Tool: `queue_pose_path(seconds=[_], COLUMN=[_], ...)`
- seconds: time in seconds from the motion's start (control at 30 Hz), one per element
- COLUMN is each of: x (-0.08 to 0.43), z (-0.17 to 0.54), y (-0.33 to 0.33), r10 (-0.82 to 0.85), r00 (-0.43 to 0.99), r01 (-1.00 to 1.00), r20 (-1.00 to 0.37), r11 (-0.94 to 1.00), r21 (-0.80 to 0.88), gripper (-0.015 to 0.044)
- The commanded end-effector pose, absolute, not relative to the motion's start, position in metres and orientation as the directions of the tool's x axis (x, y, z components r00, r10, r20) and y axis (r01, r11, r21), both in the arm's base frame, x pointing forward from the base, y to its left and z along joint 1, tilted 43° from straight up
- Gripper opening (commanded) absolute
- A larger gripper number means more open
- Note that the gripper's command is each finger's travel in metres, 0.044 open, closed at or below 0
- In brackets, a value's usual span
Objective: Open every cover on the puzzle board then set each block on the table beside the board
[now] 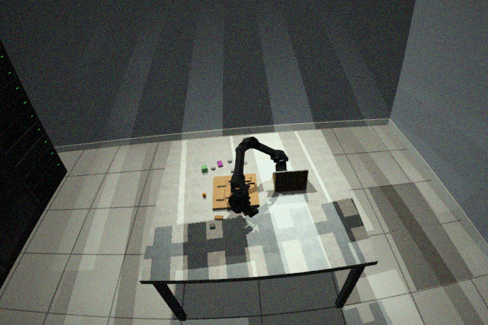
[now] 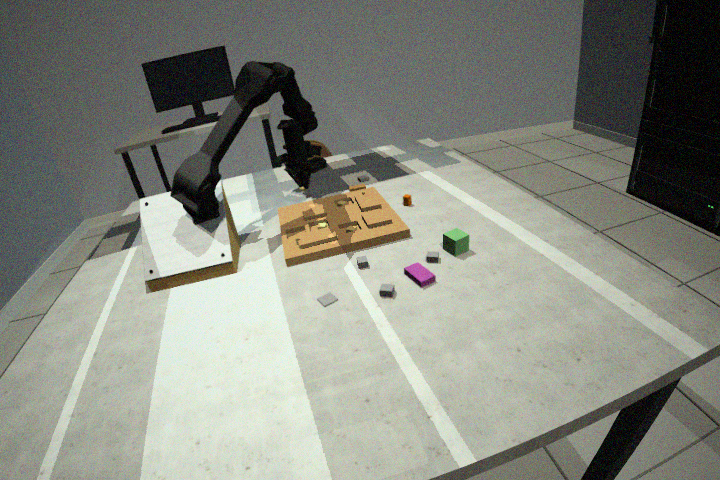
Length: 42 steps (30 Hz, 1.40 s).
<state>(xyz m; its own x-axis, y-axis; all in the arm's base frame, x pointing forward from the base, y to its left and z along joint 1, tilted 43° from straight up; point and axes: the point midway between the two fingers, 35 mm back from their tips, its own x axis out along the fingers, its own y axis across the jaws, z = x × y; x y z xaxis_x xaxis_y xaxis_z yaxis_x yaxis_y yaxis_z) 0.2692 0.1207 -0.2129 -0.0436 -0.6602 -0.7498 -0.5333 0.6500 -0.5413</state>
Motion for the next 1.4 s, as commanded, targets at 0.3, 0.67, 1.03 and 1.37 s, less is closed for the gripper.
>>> queue_pose_path(seconds=[0.3,0.67,1.03,1.37], x=[0.264,0.264,0.264,0.267], z=[-0.228,-0.232,-0.232,-0.211], y=[0.103,0.1,0.1,0.12], r10=[-0.668,-0.664,-0.664,-0.664], r00=[-0.05,-0.047,-0.047,-0.048], r01=[-0.54,-0.533,-0.533,-0.536], r20=[-0.743,-0.746,-0.746,-0.746], r11=[0.643,0.648,0.648,0.647], r21=[-0.542,-0.543,-0.543,-0.541], gripper=[0.008,0.0133,0.0421,0.044])
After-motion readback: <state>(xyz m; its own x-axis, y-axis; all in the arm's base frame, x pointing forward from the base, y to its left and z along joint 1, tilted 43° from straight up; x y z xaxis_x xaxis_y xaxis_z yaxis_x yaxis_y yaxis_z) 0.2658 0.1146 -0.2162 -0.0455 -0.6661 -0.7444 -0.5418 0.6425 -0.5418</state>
